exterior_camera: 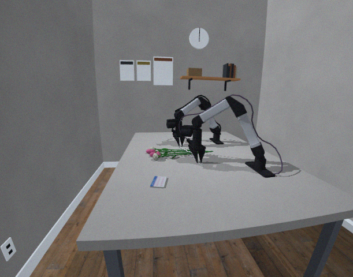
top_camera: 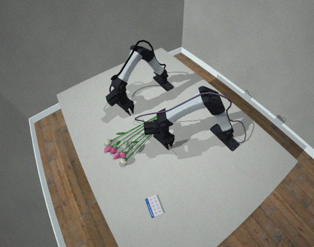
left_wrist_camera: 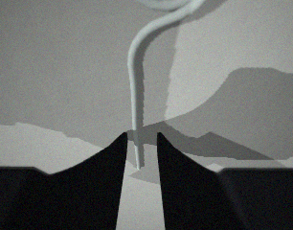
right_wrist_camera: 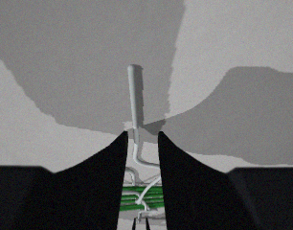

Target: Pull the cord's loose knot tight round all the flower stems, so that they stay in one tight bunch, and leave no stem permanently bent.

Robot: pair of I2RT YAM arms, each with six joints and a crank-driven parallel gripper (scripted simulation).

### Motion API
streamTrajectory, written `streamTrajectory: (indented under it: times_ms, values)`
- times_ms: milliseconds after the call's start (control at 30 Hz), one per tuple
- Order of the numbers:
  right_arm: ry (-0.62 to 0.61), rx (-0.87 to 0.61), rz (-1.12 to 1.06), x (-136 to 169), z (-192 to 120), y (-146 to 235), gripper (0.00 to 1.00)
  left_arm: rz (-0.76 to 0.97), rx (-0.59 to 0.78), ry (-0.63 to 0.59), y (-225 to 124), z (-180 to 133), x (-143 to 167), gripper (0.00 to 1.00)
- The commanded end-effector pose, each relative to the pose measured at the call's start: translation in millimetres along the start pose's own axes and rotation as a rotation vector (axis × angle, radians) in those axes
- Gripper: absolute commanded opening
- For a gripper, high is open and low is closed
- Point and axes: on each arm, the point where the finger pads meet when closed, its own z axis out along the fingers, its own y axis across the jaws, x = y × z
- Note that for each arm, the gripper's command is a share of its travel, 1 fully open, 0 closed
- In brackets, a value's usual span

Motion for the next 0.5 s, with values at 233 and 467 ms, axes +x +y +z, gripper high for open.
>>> streamTrajectory:
  times_ms: [233,467]
  values:
    - [-0.013,-0.024,0.018,-7,13,11,0.27,-0.002,-0.029,-0.007,12,5,1,0.11]
    - [-0.011,-0.055,0.020,-5,2,17,0.27,-0.002,-0.024,-0.003,9,7,1,0.00]
